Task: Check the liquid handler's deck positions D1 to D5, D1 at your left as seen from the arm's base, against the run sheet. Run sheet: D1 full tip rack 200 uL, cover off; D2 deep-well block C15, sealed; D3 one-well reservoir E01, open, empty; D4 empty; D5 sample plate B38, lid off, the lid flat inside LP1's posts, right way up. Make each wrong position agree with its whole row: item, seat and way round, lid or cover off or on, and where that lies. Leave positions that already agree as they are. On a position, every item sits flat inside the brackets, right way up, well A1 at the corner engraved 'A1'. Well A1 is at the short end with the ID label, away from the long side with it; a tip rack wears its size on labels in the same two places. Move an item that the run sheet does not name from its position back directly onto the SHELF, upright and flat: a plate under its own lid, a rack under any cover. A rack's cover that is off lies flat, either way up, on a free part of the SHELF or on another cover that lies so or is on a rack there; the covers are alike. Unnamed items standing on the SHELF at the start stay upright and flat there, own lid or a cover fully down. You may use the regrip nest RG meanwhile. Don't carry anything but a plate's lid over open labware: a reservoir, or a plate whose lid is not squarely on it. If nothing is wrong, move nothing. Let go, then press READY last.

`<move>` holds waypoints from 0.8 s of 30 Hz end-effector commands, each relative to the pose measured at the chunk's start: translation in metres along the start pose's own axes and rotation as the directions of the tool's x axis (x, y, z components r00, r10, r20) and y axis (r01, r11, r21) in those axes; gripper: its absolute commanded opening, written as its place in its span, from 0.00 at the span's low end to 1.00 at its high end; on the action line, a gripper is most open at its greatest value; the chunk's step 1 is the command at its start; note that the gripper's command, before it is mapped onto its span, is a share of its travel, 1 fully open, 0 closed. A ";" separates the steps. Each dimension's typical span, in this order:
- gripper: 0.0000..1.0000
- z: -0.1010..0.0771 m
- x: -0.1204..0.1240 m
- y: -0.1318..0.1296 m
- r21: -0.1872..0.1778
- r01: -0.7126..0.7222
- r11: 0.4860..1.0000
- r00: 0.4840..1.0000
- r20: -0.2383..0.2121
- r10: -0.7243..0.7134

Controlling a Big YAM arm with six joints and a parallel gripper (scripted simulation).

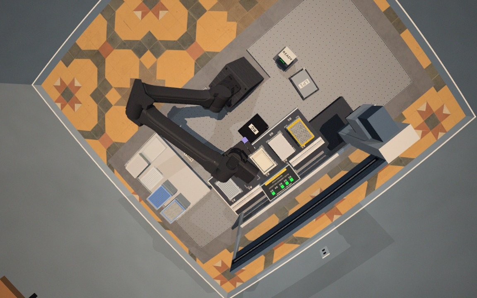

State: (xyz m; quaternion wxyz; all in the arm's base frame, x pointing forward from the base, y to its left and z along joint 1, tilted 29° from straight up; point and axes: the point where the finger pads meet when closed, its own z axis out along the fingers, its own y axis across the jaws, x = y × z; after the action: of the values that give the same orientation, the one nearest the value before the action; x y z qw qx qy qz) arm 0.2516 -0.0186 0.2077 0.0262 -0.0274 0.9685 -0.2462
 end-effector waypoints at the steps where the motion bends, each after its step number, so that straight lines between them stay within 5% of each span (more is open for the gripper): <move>1: 1.00 -0.017 -0.026 -0.021 -0.004 -0.003 1.000 0.998 0.055 0.003; 9: 1.00 -0.017 -0.043 -0.047 0.000 -0.003 1.000 0.998 0.055 0.003; 10: 1.00 -0.007 -0.037 -0.046 0.001 0.011 1.000 0.999 0.030 -0.011; 11: 1.00 -0.017 -0.049 -0.056 0.001 -0.003 1.000 0.998 0.055 0.003; 24: 1.00 -0.017 -0.085 -0.112 0.007 -0.002 1.000 0.998 0.055 0.002</move>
State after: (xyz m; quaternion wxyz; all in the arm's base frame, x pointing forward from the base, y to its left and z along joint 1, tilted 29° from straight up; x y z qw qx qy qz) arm 0.3206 -0.0956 0.2555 0.0296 -0.0213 0.9684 -0.2466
